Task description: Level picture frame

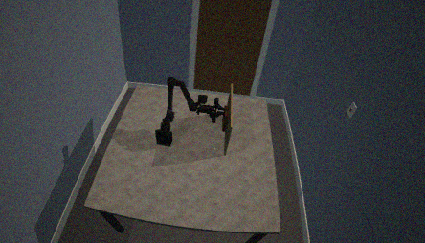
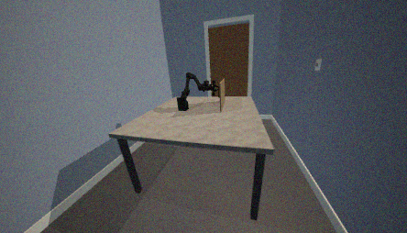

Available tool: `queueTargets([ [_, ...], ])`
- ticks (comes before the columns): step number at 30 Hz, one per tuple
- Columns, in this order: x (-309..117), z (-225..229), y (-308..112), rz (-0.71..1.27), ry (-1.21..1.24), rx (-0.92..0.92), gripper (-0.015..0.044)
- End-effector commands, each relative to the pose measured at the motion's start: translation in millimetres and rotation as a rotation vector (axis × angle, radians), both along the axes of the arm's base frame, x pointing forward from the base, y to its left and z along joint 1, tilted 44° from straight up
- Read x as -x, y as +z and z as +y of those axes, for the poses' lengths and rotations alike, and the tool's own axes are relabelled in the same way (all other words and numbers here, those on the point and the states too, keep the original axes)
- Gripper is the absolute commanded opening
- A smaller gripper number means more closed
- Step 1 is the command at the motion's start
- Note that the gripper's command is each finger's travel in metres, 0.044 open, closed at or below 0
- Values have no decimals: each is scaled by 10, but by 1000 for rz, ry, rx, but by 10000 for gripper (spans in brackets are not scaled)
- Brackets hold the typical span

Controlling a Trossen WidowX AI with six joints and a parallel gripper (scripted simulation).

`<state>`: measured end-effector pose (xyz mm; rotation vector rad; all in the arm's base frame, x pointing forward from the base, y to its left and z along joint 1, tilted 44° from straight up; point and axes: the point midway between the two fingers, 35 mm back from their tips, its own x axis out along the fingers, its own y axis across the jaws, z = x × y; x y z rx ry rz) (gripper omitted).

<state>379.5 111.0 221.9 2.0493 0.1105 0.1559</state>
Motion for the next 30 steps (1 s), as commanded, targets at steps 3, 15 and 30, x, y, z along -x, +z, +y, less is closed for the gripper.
queueTargets([
  [3,-1,-3,-6,-3,-5,-4,0],
  [15,0,3,-11,0,-1,-6,0],
  [30,-1,3,-14,12,5,-94,0],
])
